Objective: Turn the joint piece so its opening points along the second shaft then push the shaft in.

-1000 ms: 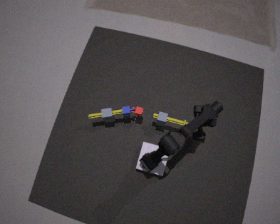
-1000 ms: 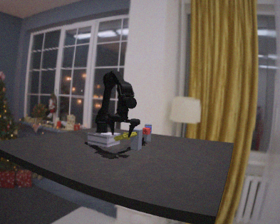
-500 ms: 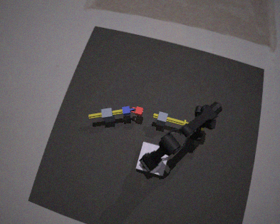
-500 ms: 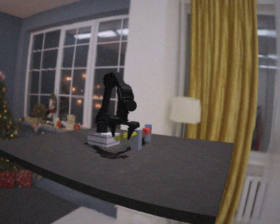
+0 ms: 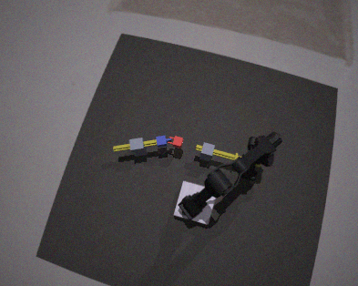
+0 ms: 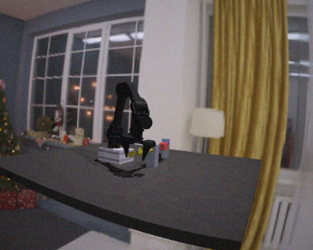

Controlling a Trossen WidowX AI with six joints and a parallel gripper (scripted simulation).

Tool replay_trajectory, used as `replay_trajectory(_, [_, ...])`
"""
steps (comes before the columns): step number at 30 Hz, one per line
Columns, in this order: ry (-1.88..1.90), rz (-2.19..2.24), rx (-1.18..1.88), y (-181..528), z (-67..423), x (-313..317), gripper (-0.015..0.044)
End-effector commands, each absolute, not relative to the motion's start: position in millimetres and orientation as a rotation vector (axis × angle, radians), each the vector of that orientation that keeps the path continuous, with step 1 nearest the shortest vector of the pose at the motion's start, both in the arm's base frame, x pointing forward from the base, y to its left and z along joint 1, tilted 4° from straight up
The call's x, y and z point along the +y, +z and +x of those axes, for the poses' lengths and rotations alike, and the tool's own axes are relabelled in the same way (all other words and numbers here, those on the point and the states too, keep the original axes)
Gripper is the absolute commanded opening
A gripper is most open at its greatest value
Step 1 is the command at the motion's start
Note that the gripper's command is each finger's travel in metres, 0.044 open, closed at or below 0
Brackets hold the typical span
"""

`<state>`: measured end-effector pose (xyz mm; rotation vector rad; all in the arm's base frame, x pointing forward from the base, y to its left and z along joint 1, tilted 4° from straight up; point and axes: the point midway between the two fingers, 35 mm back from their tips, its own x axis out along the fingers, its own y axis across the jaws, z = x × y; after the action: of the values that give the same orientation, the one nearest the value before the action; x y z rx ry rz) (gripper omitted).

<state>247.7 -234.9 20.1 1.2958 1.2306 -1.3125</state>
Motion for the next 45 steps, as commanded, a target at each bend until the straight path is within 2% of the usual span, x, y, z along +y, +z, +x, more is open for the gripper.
replay_trajectory(1, [-1.32, 1.296, 1.238, 14.4, 246.3, -233.7, 0.0387])
replay_trajectory(12, [-1.32, 1.296, 1.238, 14.4, 246.3, -233.7, 0.0102])
replay_trajectory(26, [-1.32, 1.296, 1.238, 14.4, 246.3, -233.7, 0.0102])
replay_trajectory(31, [-1.32, 1.296, 1.238, 14.4, 246.3, -233.7, 0.0069])
replay_trajectory(42, [-1.293, 1.314, 1.206, 12.8, 246.8, -234.8, 0.0067])
replay_trajectory(45, [-1.303, 1.309, 1.22, 14.1, 246.4, -234.3, 0.0047])
